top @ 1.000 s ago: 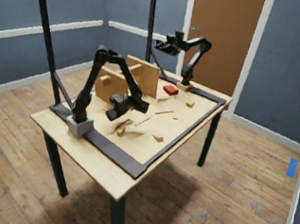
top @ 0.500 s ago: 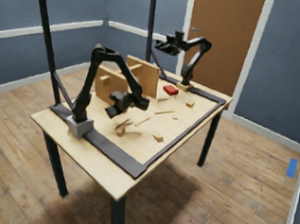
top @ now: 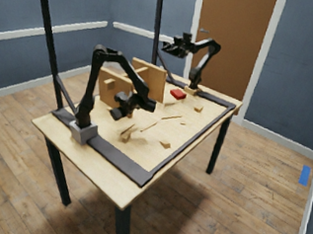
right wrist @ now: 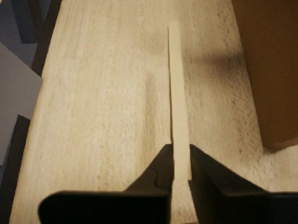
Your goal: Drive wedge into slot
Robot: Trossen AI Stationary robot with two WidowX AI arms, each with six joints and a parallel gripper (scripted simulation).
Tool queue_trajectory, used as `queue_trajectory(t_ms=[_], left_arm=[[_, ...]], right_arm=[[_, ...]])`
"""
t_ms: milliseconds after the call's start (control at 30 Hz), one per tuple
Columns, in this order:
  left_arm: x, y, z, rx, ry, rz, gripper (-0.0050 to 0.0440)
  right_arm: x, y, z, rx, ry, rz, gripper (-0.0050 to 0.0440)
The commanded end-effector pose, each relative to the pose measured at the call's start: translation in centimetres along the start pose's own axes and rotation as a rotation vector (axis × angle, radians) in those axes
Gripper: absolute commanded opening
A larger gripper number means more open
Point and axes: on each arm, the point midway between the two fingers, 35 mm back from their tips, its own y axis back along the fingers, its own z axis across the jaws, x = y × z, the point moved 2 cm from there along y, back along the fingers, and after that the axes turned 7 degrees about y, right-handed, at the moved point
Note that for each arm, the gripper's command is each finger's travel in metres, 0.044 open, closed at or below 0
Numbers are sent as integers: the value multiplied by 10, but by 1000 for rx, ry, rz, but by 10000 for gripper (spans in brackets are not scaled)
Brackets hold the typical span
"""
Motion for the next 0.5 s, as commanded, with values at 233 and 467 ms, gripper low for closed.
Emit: queue_trajectory(t_ms=[233, 467], left_arm=[[-6, 2, 0, 2, -2, -17, 177], [-6, 2, 0, 2, -2, -17, 177]], right_arm=[[12, 50, -32, -8, 185, 283, 10], [12, 114, -62, -54, 345, 622, 10]])
